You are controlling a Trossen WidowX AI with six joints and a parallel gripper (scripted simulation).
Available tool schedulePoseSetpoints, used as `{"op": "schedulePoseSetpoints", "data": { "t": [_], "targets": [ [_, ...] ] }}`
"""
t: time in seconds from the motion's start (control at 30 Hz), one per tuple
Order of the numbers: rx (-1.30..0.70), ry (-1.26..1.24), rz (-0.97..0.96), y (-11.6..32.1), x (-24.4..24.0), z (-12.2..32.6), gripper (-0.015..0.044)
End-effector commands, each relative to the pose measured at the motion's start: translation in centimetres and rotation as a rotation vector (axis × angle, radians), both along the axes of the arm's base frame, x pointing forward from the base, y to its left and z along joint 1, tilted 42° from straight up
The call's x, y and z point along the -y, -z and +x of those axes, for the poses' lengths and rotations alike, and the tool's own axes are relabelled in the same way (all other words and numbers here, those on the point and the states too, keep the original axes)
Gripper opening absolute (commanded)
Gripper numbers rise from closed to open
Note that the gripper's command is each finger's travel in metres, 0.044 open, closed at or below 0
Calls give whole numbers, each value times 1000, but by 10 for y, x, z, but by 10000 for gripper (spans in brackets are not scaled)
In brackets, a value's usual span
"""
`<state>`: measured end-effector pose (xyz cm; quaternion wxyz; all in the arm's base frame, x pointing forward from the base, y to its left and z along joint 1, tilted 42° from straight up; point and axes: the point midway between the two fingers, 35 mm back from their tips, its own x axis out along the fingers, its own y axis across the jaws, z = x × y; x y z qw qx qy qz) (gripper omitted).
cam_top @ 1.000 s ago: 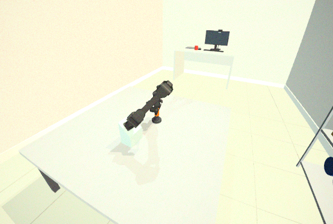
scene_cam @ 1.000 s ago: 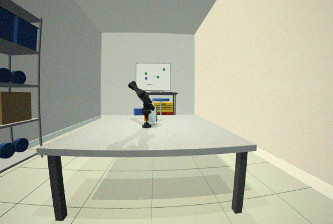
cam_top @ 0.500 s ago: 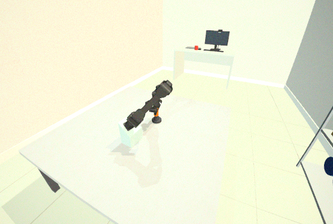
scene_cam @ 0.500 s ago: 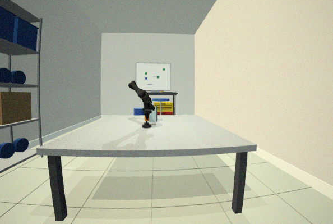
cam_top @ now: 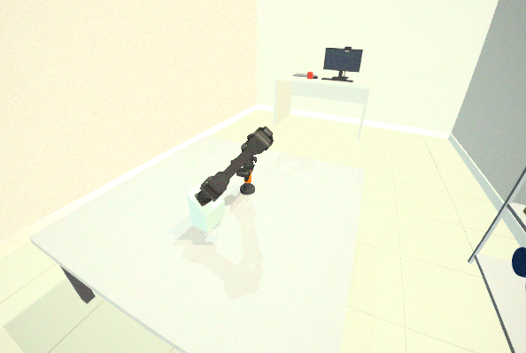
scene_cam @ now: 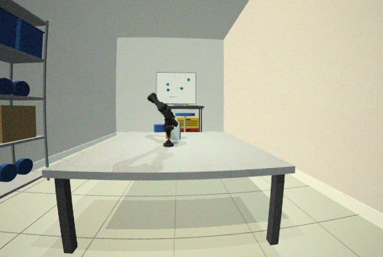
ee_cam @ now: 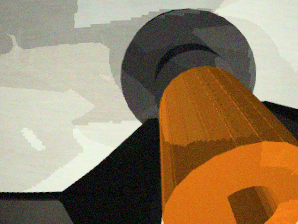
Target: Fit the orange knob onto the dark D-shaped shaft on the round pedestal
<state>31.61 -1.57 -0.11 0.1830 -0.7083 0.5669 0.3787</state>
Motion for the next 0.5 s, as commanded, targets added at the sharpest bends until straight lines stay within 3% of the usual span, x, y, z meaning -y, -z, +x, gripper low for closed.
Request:
{"op": "schedulePoseSetpoints", "data": {
  "t": [0.0, 0.47],
  "targets": [
    [0, -4, 3, -1, -1, 2, 0],
    [0, -4, 3, 2, -1, -2, 0]
  ]
}}
